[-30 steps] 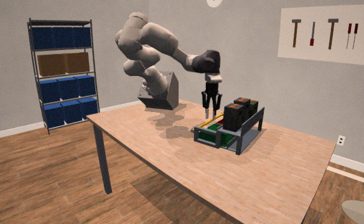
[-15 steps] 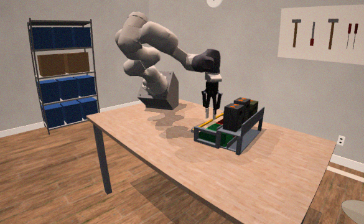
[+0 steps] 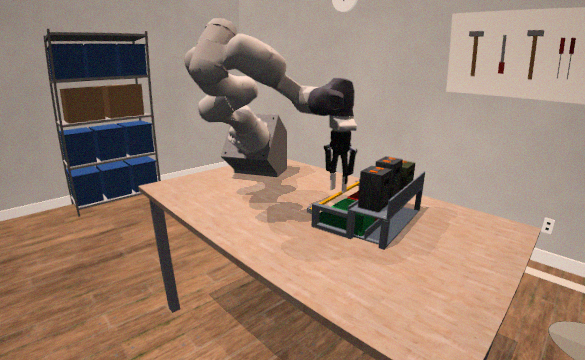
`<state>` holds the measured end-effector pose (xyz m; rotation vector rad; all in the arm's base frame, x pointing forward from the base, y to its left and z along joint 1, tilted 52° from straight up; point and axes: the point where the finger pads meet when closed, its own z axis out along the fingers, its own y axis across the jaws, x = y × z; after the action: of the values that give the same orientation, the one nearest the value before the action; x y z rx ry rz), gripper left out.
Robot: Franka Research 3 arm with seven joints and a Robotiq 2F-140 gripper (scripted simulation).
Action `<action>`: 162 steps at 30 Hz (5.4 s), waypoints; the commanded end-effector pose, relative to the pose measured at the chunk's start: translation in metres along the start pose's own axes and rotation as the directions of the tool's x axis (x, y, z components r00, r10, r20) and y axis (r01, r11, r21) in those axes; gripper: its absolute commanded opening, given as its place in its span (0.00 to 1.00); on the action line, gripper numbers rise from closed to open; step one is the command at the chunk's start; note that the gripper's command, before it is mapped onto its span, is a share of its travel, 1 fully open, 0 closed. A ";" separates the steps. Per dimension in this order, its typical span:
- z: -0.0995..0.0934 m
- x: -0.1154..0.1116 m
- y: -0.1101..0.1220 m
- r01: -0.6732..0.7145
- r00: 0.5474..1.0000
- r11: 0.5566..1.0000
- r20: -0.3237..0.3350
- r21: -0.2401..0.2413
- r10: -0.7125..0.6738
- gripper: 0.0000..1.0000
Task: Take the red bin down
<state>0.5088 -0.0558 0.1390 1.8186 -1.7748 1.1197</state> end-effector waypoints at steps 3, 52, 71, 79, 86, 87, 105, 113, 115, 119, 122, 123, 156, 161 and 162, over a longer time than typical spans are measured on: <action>-0.001 -0.001 0.001 0.003 1.000 1.000 -0.001 -0.001 -0.003 0.28; 0.018 -0.001 0.002 0.003 1.000 1.000 -0.001 -0.001 -0.003 0.28; 0.022 -0.001 0.001 0.003 1.000 1.000 -0.001 -0.001 -0.003 0.28; 0.020 -0.001 0.001 0.005 1.000 1.000 -0.001 -0.002 -0.005 0.28; 0.020 -0.001 0.001 0.003 1.000 1.000 -0.001 -0.001 -0.003 0.28; 0.020 -0.001 0.001 0.003 1.000 1.000 -0.001 -0.001 -0.003 0.28; 0.019 -0.001 0.001 0.003 1.000 1.000 -0.001 -0.001 -0.003 0.28; 0.018 -0.001 0.001 0.004 1.000 1.000 -0.001 -0.002 -0.004 0.28; 0.018 -0.001 0.001 0.003 1.000 1.000 -0.001 -0.001 -0.003 0.28; 0.018 -0.001 0.001 0.003 1.000 1.000 -0.001 -0.001 -0.003 0.28; 0.018 -0.001 0.001 0.003 1.000 1.000 -0.001 -0.001 -0.003 0.28; 0.018 -0.001 0.001 0.003 1.000 1.000 -0.001 -0.001 -0.003 0.28; 0.018 -0.001 0.001 0.005 1.000 1.000 -0.001 -0.002 -0.005 0.00; 0.018 -0.001 0.001 0.005 1.000 1.000 -0.001 -0.002 -0.005 0.00; 0.018 -0.001 0.001 0.005 1.000 1.000 -0.001 -0.002 -0.005 0.00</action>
<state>0.5126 -0.0689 0.1268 1.8202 -1.7689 1.1160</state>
